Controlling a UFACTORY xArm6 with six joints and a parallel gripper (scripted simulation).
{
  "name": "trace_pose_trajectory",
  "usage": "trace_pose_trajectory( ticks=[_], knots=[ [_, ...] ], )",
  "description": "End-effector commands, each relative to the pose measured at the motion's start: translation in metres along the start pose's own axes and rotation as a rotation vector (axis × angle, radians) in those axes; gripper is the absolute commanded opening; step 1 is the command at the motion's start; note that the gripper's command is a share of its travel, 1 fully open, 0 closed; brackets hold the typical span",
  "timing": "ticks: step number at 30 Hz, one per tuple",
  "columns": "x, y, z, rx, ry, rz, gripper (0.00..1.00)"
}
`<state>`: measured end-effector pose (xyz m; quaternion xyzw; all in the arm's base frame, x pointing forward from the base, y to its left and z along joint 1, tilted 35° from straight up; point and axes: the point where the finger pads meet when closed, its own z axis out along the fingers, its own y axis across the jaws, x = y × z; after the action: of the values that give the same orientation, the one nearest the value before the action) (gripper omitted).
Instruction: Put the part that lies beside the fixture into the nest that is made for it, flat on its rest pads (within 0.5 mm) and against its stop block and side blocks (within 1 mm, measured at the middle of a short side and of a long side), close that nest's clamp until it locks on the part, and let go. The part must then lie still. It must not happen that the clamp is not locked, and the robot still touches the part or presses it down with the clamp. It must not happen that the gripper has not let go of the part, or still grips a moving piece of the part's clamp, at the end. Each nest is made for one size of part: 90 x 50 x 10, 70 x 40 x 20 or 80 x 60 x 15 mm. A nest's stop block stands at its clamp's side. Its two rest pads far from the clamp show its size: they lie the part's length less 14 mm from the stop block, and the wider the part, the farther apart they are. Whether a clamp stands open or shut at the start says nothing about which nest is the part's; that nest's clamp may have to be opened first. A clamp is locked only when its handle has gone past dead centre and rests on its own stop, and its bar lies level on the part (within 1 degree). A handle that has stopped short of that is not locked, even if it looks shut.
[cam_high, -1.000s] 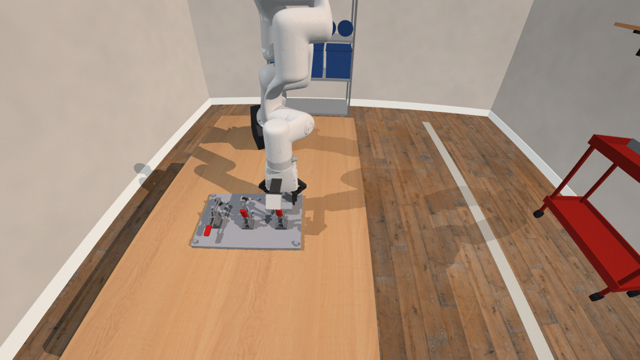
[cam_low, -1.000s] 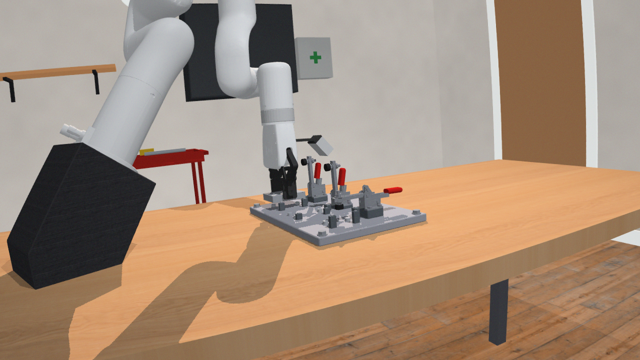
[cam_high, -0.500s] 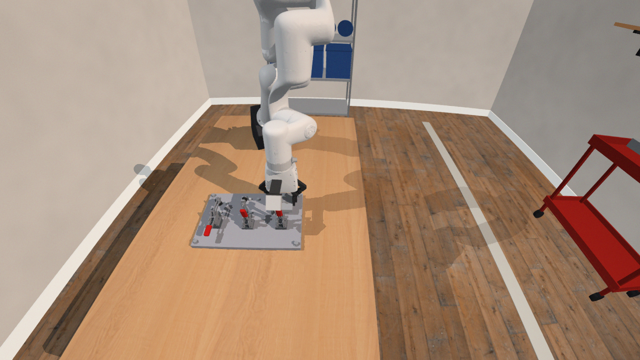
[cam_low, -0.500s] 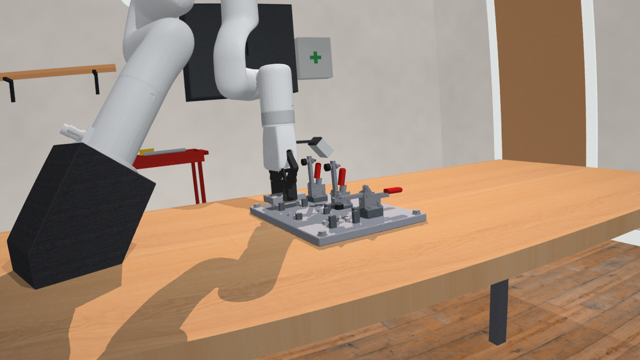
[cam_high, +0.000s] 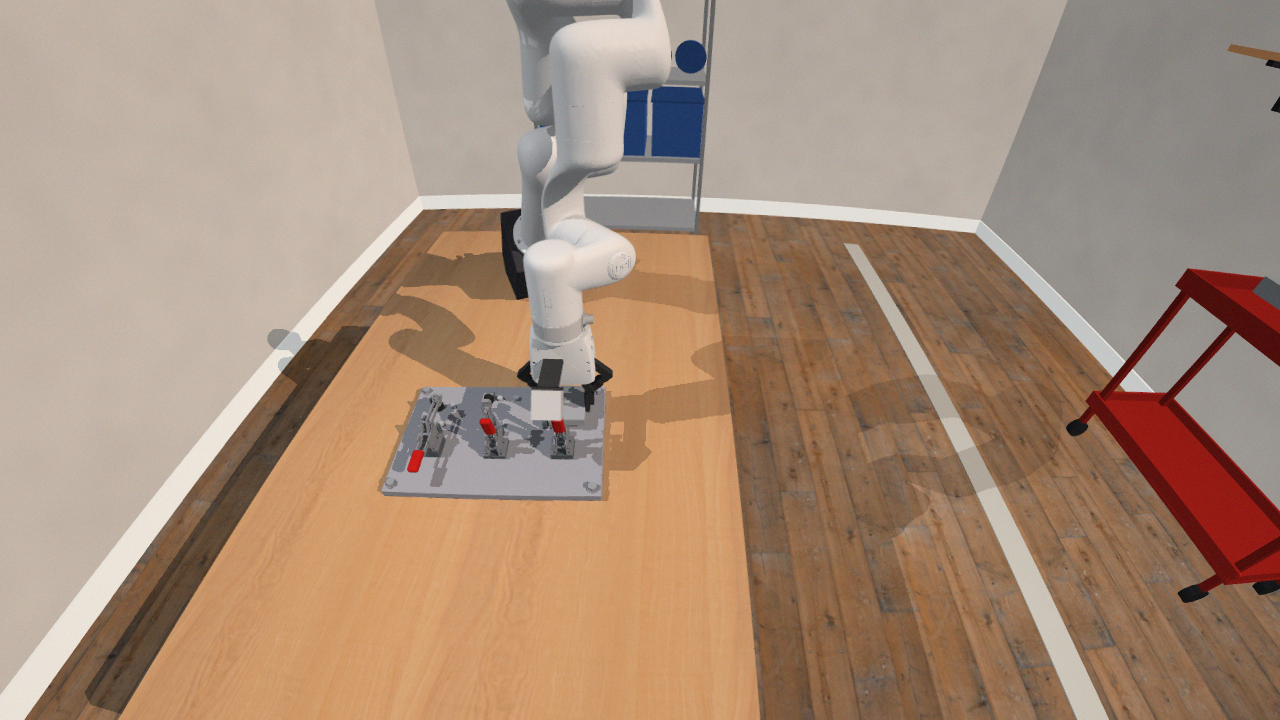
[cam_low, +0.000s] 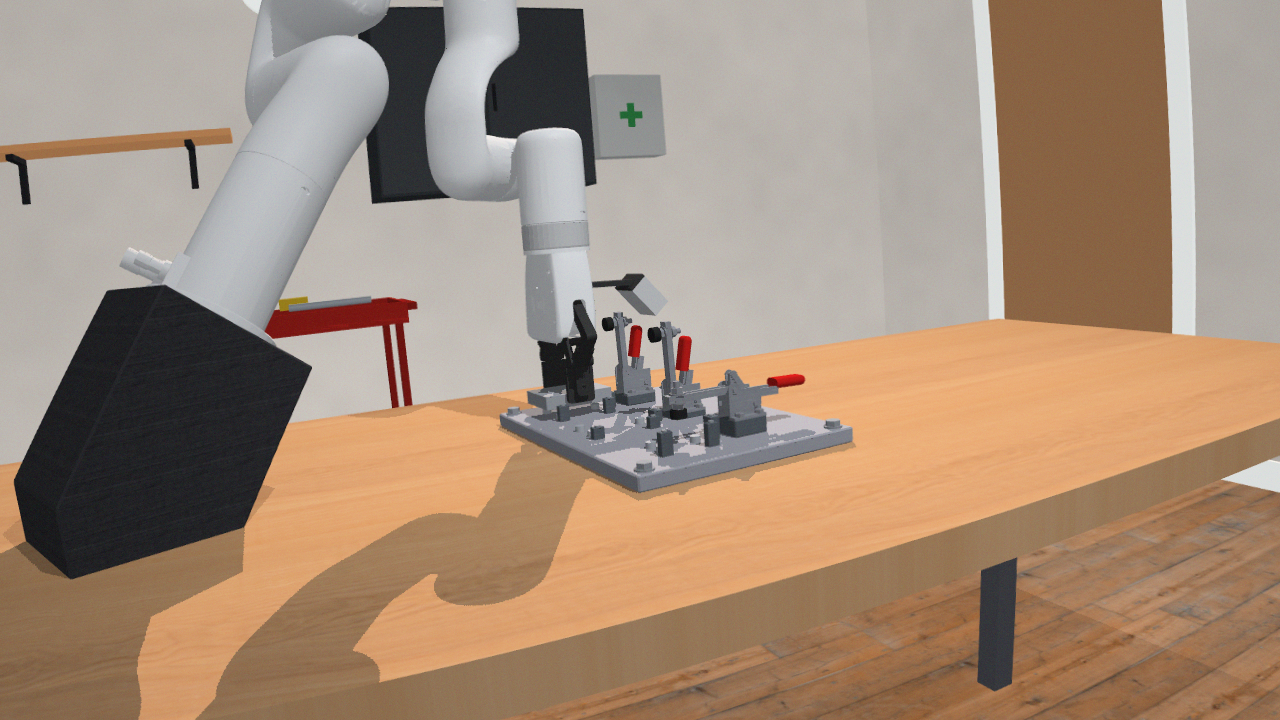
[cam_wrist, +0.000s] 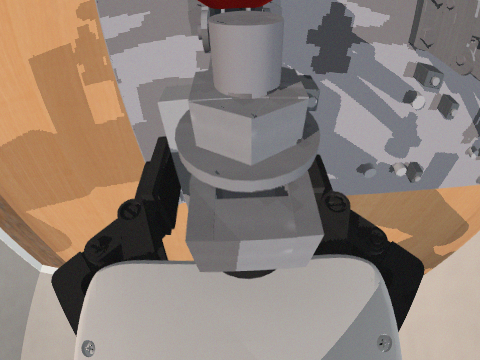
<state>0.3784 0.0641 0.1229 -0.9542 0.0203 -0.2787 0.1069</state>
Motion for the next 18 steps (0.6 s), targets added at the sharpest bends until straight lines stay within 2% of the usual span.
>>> trace_pose_trajectory(
  ticks=[1, 18],
  knots=[
    [0.0008, -0.0001, -0.0002, 0.002, 0.005, 0.000, 0.00],
    [0.0012, 0.0004, 0.0013, 0.002, 0.005, 0.000, 0.00]
  ],
)
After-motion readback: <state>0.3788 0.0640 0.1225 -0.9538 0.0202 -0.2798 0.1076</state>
